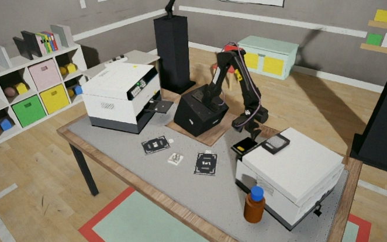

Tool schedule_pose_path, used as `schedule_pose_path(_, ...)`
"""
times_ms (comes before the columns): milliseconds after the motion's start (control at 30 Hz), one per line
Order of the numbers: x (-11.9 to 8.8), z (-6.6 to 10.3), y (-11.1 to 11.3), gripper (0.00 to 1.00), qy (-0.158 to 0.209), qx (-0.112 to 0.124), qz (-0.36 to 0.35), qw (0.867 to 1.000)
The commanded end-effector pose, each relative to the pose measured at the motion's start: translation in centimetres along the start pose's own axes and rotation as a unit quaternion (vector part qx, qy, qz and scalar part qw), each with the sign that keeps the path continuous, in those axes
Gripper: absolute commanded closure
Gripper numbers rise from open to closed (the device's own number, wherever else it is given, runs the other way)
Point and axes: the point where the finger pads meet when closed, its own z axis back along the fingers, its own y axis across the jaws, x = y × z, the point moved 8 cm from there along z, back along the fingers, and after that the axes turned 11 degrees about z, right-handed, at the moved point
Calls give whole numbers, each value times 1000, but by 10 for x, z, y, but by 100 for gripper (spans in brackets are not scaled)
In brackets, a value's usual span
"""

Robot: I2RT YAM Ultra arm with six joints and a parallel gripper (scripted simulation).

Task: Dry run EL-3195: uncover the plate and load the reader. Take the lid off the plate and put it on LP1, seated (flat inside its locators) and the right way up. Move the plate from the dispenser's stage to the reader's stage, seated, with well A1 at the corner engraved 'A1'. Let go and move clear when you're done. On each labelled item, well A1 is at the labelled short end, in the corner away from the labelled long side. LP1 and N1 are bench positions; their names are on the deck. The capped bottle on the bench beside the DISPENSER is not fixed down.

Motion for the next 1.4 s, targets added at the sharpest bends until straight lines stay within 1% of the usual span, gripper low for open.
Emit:
schedule_pose_path(0,0,-6,0,0,-7,0,-2,1000)
schedule_pose_path(33,0,-6,0,0,-7,0,-2,1000)
schedule_pose_path(67,1,9,12,0,-14,31,1,999)
schedule_pose_path(133,0,-10,1,0,-7,2,0,1000)
schedule_pose_path(167,-1,-13,-2,0,-5,-3,0,1000)
schedule_pose_path(200,-2,-14,-2,0,-5,-3,0,1000)
schedule_pose_path(267,-1,-14,4,0,-7,5,1,1000)
schedule_pose_path(333,-2,-19,-1,0,-5,-2,0,1000)
schedule_pose_path(400,-1,-17,4,0,-7,8,1,1000)
schedule_pose_path(433,0,-19,4,0,-8,7,0,1000)
schedule_pose_path(500,0,-26,-2,0,-6,-3,-2,1000)
schedule_pose_path(533,0,-26,1,0,-7,1,-1,1000)
schedule_pose_path(600,0,-26,1,0,-7,1,-1,1000)
schedule_pose_path(633,1,-14,11,0,-12,26,1,1000)
schedule_pose_path(700,-1,-30,1,0,-6,1,0,1000)
schedule_pose_path(733,-2,-33,-2,0,-5,-3,0,1000)
schedule_pose_path(767,-2,-34,-2,0,-5,-3,0,1000)
schedule_pose_path(833,-1,-34,3,0,-7,5,1,1000)
schedule_pose_path(900,-2,-39,-2,0,-5,-3,0,1000)
schedule_pose_path(967,0,-38,4,0,-8,7,-1,1000)
schedule_pose_path(1000,1,-38,4,0,-9,8,-2,1000)
schedule_pose_path(1067,0,-44,0,0,-7,1,-1,1000)
schedule_pose_path(1100,0,-45,2,0,-7,3,-1,1000)
schedule_pose_path(1167,0,-45,2,0,-7,3,-1,1000)
schedule_pose_path(1200,0,-41,4,0,-9,12,0,1000)
schedule_pose_path(1233,-1,-48,-1,0,-6,1,0,1000)
schedule_pose_path(1367,-2,-54,0,0,-6,-1,0,1000)
